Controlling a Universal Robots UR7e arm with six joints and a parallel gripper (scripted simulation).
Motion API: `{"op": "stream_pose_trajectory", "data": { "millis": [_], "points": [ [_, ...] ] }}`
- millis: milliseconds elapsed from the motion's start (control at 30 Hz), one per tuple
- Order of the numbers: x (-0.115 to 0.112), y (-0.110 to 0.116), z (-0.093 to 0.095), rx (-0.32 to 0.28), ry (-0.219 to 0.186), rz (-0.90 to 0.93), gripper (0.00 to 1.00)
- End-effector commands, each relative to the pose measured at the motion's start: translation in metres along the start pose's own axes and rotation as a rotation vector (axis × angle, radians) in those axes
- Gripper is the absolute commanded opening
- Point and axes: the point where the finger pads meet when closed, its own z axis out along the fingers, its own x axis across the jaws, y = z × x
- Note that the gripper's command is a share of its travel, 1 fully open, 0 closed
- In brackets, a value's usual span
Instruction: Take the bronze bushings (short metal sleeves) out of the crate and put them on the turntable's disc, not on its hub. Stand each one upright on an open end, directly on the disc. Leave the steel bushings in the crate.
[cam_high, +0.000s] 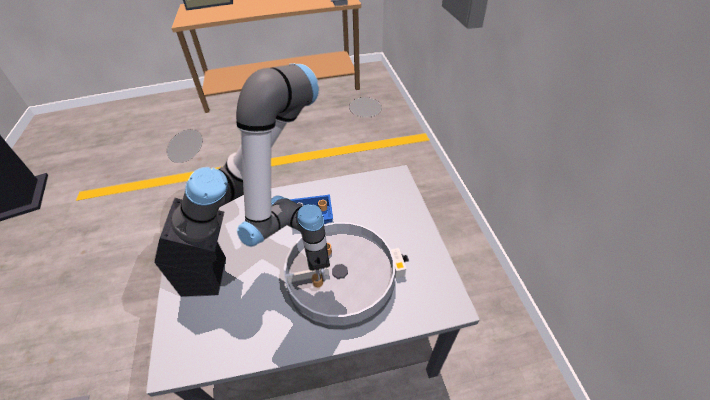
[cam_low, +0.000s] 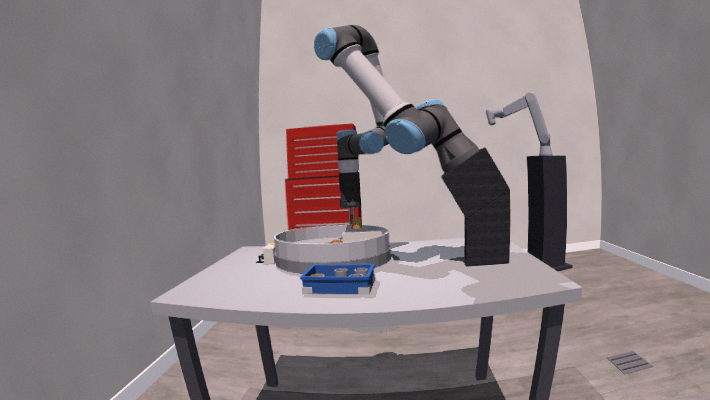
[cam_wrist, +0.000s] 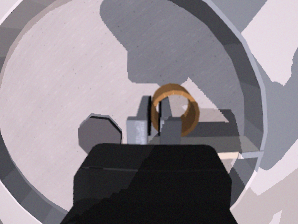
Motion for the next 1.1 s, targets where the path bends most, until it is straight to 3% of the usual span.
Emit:
{"op": "stream_pose_trajectory", "data": {
  "millis": [0, 1067],
  "points": [
    [-0.002, -0.001, 0.003, 0.001, -0.002, -0.002, 0.0],
    [-0.002, -0.001, 0.044, 0.002, -0.002, -0.002, 0.0]
  ]
}}
